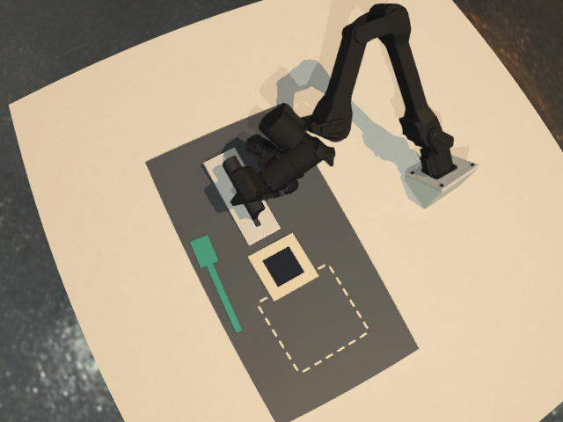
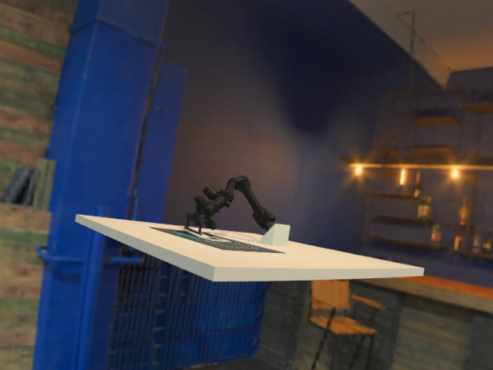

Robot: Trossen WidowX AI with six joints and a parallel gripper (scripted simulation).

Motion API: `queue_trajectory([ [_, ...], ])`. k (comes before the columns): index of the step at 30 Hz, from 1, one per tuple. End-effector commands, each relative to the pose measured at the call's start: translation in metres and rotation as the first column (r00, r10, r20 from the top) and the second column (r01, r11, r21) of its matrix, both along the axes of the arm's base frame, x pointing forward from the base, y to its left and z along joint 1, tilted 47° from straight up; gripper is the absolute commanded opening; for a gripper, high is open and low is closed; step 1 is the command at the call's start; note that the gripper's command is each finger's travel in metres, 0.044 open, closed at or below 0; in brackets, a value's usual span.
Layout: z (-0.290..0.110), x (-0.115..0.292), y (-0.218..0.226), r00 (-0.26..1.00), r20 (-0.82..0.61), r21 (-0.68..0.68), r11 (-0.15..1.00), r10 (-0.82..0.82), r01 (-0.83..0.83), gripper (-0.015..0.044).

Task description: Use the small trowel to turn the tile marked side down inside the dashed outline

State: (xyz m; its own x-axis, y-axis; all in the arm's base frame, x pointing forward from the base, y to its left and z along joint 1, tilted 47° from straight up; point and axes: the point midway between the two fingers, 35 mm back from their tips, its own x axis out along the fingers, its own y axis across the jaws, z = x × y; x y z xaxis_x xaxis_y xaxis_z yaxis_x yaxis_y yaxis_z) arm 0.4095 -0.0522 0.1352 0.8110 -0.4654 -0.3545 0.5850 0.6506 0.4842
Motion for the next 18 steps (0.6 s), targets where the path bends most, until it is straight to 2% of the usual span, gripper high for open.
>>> queue_trajectory([
  [1, -0.003, 0.0, -0.001, 1.0, 0.003, -0.002, 1.0, 0.013, -0.013, 0.0],
  [18, -0.016, 0.001, 0.01, 1.0, -0.001, -0.004, 1.0, 0.017, -0.017, 0.0],
])
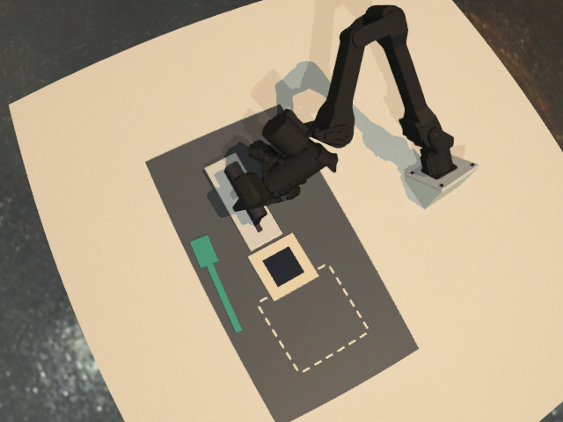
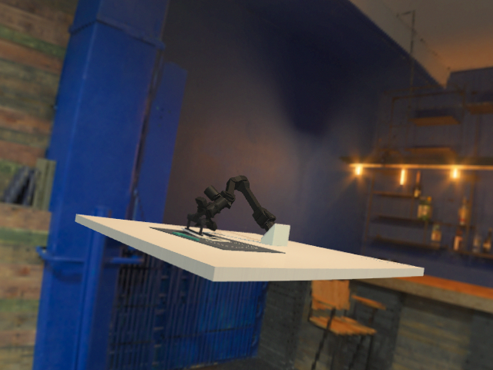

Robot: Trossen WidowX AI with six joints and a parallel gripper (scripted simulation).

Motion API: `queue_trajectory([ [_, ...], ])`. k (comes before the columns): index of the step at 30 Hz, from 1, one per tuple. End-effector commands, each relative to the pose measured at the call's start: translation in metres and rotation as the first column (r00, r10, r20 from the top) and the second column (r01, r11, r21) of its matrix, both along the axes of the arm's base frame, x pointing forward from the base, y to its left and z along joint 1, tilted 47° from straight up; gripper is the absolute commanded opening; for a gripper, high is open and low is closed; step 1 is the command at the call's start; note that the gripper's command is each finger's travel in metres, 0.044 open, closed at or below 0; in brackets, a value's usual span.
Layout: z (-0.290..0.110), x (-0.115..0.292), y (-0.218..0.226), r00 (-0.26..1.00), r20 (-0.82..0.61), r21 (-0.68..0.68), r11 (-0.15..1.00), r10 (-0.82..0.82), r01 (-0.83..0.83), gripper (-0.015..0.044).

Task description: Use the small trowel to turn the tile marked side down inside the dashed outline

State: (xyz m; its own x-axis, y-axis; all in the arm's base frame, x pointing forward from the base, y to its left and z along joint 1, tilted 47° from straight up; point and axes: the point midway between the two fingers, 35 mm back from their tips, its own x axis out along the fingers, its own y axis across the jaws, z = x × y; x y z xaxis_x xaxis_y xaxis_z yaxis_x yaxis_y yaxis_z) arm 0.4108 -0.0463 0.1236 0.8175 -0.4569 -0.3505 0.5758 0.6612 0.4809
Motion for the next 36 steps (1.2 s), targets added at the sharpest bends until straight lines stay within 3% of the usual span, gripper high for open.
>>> queue_trajectory([
  [1, -0.006, 0.0, 0.006, 1.0, -0.003, 0.002, 1.0, 0.004, -0.004, 0.0],
  [24, -0.03, -0.002, 0.028, 1.0, 0.001, 0.008, 1.0, 0.0, 0.0, 0.0],
  [36, -0.018, -0.003, 0.035, 1.0, -0.006, 0.11, 0.994, 0.005, -0.004, 0.0],
])
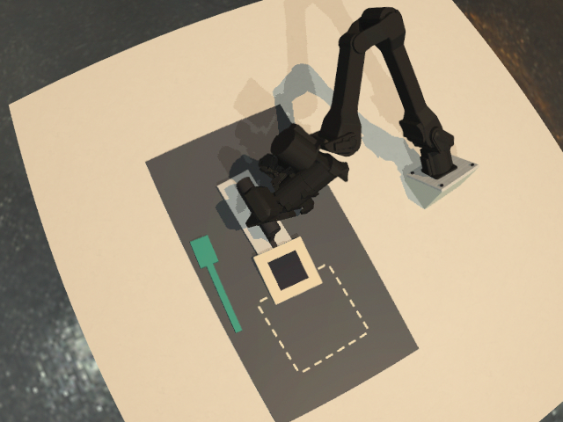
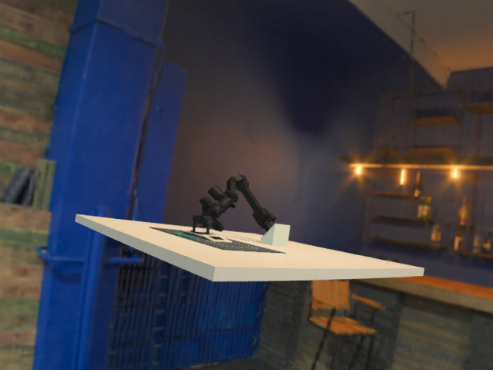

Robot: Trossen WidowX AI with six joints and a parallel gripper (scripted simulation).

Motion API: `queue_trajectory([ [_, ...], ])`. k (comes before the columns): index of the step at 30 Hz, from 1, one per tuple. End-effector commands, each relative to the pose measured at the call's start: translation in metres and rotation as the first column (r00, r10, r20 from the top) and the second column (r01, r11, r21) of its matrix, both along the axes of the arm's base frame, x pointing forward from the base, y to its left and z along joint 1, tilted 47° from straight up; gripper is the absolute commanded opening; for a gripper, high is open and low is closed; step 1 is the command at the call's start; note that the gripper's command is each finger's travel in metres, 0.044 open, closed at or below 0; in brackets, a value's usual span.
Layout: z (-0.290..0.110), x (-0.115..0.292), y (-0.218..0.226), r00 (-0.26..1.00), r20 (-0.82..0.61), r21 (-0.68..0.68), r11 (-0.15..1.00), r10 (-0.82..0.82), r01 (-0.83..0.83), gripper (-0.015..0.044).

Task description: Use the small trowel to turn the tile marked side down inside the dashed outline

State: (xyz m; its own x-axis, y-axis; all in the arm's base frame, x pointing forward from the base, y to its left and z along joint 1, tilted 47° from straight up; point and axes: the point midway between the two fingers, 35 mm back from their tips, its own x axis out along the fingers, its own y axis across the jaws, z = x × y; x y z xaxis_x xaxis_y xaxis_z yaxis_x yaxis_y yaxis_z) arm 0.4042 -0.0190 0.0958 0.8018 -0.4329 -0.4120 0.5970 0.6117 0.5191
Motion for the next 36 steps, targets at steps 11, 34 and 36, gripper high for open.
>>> queue_trajectory([
  [11, 0.015, 0.002, 0.026, 1.0, 0.022, 0.026, 1.0, 0.014, -0.015, 0.0],
  [34, 0.01, 0.0, 0.065, 1.0, 0.022, 0.028, 0.999, 0.014, -0.015, 0.0],
  [36, 0.008, -0.001, 0.068, 1.0, 0.022, 0.028, 0.999, 0.014, -0.015, 0.0],
])
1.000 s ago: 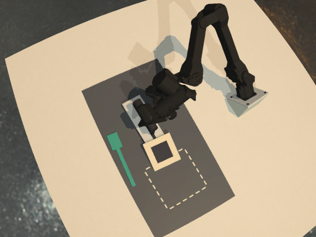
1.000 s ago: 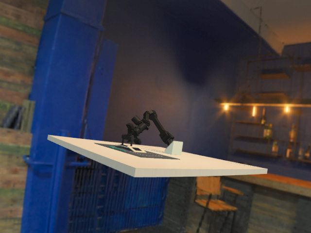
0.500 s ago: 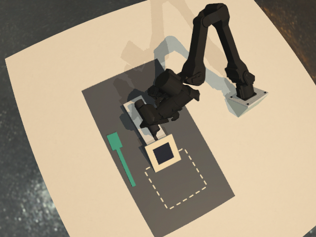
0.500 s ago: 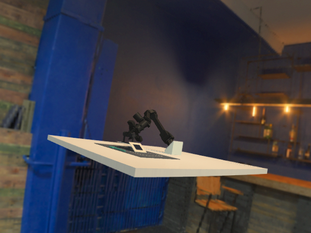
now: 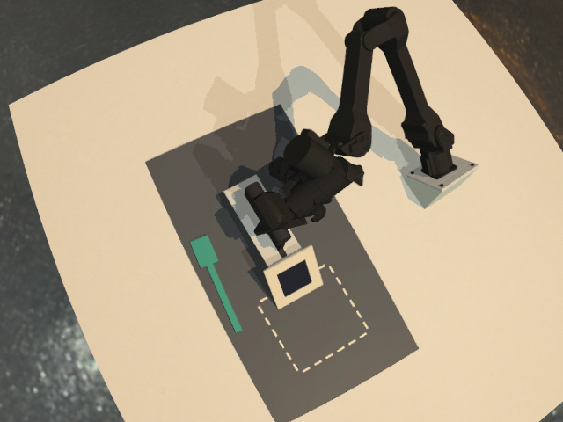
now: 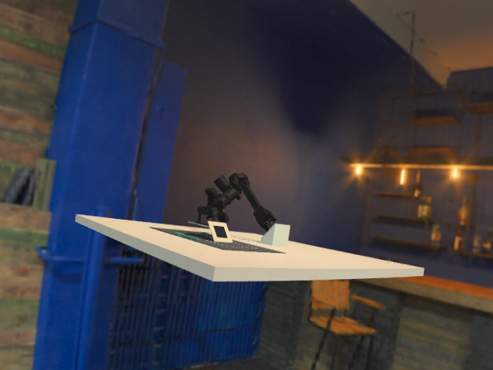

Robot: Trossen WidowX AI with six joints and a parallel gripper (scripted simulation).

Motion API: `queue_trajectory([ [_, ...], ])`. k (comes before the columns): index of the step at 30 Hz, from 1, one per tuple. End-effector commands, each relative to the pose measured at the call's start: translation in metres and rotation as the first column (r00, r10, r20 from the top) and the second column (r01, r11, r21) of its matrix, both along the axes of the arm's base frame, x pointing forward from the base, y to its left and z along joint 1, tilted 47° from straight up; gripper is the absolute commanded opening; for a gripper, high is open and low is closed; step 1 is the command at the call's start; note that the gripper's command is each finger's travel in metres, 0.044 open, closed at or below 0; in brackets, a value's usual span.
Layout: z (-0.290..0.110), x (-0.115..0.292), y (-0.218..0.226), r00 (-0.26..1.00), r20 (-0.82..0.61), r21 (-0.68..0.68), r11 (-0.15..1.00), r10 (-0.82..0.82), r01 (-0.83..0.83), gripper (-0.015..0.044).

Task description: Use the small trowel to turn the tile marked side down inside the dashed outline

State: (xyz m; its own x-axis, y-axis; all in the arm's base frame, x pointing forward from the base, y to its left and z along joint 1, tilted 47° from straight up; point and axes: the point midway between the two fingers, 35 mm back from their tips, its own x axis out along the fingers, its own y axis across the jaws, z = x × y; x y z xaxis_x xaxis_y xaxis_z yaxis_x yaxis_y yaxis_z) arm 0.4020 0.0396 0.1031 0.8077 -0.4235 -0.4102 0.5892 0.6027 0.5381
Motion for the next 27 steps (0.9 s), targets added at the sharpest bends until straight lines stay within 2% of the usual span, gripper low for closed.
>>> queue_trajectory([
  [1, 0.0, 0.002, 0.011, 1.0, 0.009, 0.009, 1.0, 0.012, -0.012, 0.0],
  [27, -0.031, 0.001, 0.041, 1.0, 0.009, 0.012, 1.0, 0.012, -0.012, 0.0],
])
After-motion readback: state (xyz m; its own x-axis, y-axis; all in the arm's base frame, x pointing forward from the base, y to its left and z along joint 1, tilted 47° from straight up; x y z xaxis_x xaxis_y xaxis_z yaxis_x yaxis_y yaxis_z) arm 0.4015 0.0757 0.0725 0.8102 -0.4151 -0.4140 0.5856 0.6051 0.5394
